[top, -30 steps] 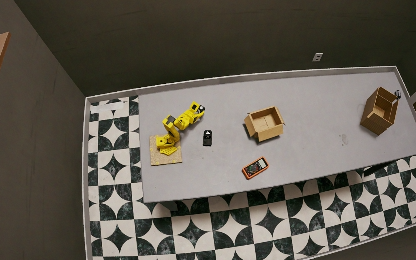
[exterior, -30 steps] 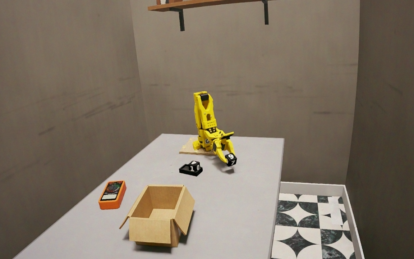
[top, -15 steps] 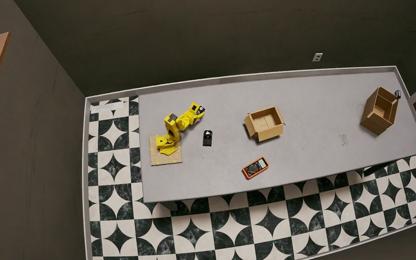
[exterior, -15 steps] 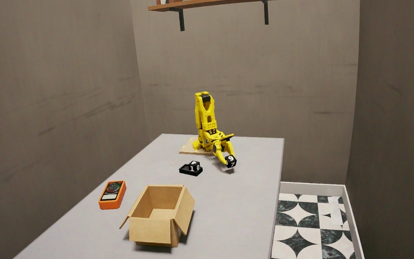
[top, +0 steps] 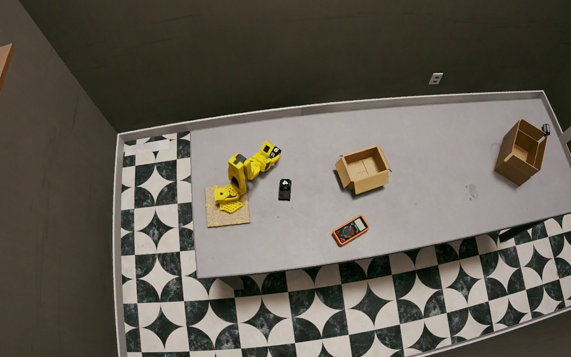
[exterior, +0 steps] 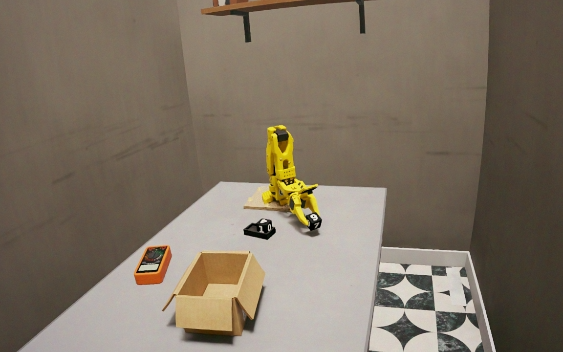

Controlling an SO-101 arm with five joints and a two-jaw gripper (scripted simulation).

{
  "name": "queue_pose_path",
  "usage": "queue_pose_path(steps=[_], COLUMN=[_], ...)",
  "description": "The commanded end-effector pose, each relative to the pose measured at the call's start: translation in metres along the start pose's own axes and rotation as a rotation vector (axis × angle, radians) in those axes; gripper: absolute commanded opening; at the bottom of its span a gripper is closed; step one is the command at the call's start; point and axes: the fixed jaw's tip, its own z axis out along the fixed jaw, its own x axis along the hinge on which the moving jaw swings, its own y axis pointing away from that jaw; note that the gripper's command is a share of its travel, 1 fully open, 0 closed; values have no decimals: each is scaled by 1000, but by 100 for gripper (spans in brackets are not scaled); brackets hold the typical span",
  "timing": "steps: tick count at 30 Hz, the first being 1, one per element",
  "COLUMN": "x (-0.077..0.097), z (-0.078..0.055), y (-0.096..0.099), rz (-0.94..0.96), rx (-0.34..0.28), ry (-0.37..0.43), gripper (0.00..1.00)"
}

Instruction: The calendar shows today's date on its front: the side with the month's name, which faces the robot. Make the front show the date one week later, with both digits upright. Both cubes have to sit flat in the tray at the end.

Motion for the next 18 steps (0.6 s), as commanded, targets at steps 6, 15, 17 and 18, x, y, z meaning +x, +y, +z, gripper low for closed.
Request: queue_pose_path(steps=[6,15,17,18], x=[-2,3,3,3], z=[1,3,3,3], y=[2,2,2,2], rz=[9,9,9,9], rx=[-9,-8,-8,-8], ry=[-18,-18,-18,-18], gripper=[0,0,0,0])
